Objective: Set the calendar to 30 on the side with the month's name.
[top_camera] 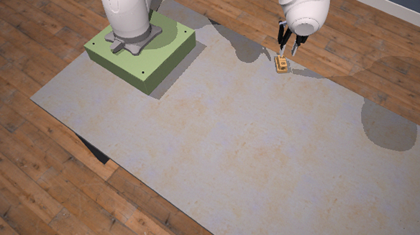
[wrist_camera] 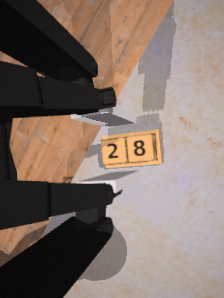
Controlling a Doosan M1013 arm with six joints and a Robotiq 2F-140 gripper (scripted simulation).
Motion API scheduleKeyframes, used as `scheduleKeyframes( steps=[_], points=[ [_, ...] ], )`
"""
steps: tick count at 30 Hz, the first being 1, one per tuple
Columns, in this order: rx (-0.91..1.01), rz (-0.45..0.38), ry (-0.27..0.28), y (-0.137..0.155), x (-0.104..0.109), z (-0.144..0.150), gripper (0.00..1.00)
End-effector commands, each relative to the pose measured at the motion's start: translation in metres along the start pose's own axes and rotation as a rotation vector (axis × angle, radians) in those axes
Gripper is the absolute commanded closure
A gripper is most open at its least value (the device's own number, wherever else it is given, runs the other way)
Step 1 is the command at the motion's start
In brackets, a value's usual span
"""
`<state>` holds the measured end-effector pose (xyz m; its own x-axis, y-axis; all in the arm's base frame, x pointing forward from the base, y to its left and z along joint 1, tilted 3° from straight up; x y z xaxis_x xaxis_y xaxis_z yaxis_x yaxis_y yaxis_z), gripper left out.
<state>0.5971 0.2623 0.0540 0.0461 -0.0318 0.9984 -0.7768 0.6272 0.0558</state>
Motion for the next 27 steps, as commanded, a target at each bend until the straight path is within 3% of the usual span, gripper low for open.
scheduleKeyframes(
  steps=[1,27],
  points=[
    [0.0,0.0,0.0,0.0,0.0,0.0,0.65],
    [0.0,0.0,0.0,0.0,-0.014,0.0,0.65]
  ],
)
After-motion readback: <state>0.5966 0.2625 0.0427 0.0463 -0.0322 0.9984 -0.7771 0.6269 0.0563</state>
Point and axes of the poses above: the point where the finger pads meet when closed, its own x axis back along the fingers, its own z axis across the jaws, y = z × x, the point moved 3 cm from there along x, back along the fingers, and after that the axes turned 15 degrees about x, right-handed, at the moved point
